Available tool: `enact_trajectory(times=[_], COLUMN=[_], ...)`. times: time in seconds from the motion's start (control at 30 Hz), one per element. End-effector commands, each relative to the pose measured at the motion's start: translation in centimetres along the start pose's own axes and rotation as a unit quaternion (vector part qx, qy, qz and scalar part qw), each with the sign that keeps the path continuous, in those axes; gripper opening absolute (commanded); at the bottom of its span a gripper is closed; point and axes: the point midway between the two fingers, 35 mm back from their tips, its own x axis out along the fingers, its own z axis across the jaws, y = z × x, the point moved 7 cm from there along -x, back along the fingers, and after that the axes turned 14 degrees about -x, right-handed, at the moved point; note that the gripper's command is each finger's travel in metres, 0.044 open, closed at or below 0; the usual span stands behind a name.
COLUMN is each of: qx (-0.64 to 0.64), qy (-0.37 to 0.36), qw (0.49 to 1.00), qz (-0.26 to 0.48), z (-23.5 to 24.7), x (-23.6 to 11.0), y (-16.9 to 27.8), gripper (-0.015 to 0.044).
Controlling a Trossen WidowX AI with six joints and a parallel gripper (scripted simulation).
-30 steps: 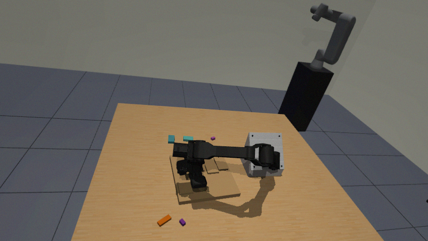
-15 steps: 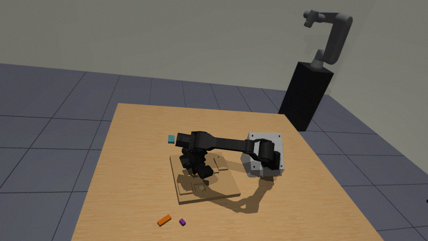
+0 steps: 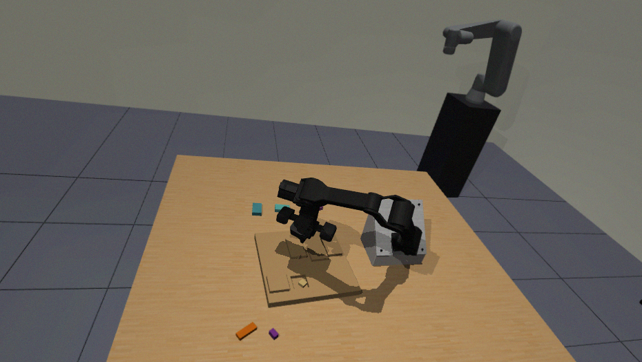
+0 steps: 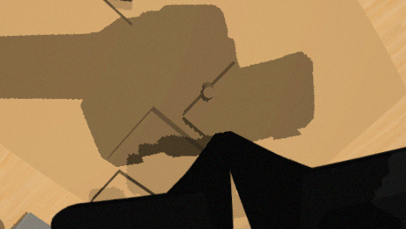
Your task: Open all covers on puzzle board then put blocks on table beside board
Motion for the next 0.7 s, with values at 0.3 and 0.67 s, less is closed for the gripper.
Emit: enact_trajectory(times=[0.3,0.67], qx=[-0.277,-0.309], qy=[-0.006,-0.006], qw=[0.961,0.951], qz=[-0.005,-0.007], z=[3.6,4.1], x=[0.1,0.2], y=[6.1,6.8], gripper=[0.0000,0.0000])
